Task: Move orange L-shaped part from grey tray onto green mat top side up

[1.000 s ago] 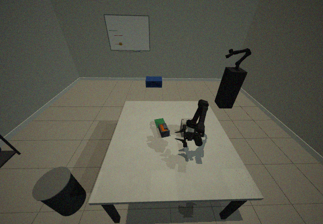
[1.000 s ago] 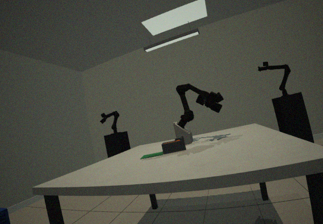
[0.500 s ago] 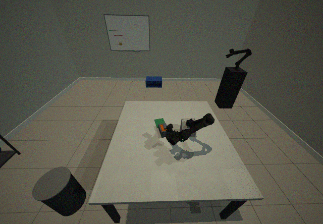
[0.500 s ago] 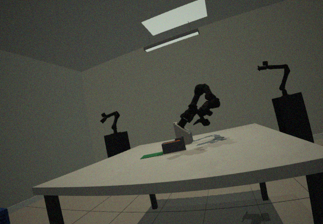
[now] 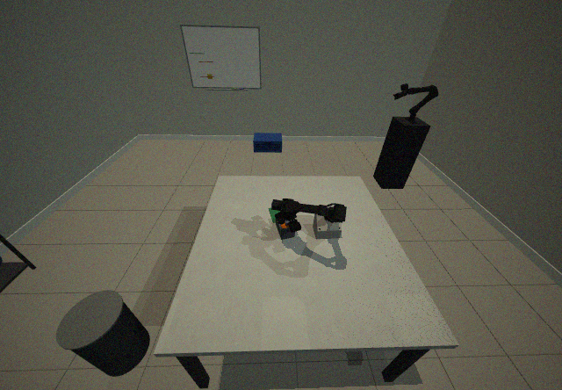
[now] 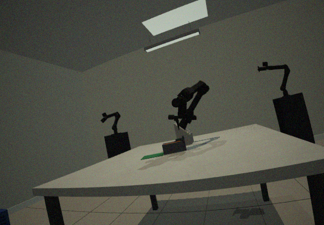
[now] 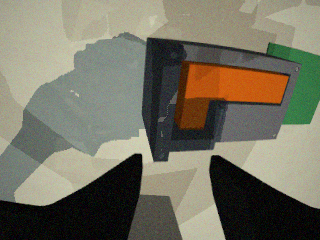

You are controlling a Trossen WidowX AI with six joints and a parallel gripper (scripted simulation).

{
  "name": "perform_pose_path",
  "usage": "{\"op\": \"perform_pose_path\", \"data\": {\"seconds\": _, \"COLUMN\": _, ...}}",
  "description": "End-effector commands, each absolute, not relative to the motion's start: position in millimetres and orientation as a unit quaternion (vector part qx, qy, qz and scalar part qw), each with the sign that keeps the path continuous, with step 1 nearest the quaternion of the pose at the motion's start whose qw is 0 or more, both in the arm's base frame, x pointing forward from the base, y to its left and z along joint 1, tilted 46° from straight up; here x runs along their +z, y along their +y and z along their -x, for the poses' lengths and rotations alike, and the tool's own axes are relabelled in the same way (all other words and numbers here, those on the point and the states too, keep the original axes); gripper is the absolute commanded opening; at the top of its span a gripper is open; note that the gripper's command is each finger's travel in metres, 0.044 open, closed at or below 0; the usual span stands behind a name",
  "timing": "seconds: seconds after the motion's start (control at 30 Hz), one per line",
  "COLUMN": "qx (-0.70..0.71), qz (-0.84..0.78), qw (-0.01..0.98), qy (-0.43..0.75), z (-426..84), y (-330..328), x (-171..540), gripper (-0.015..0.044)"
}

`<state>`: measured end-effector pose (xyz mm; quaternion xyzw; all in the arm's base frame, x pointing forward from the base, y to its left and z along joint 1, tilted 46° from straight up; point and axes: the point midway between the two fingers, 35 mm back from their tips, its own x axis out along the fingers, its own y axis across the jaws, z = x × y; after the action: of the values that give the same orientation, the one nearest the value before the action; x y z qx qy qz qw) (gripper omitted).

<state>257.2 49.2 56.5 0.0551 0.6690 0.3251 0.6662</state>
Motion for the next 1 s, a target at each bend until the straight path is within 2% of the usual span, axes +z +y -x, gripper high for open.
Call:
{"op": "perform_pose_path", "data": {"seconds": 0.0, "qx": 0.365, "qz": -0.159, "qw": 0.663, "qy": 0.634, "z": -269.5, "y": 33.9, "x": 56.3, "gripper": 0.0180}}
{"op": "perform_pose_path", "data": {"seconds": 0.27, "qx": 0.371, "qz": -0.177, "qw": 0.664, "qy": 0.625, "z": -272.0, "y": 32.7, "x": 54.2, "gripper": 0.0180}}
{"op": "perform_pose_path", "data": {"seconds": 0.53, "qx": 0.372, "qz": -0.179, "qw": 0.664, "qy": 0.624, "z": -267.4, "y": 84.2, "x": 5.4, "gripper": 0.0180}}
{"op": "perform_pose_path", "data": {"seconds": 0.97, "qx": 0.372, "qz": -0.179, "qw": 0.664, "qy": 0.624, "z": -267.3, "y": 90.5, "x": -1.0, "gripper": 0.0180}}
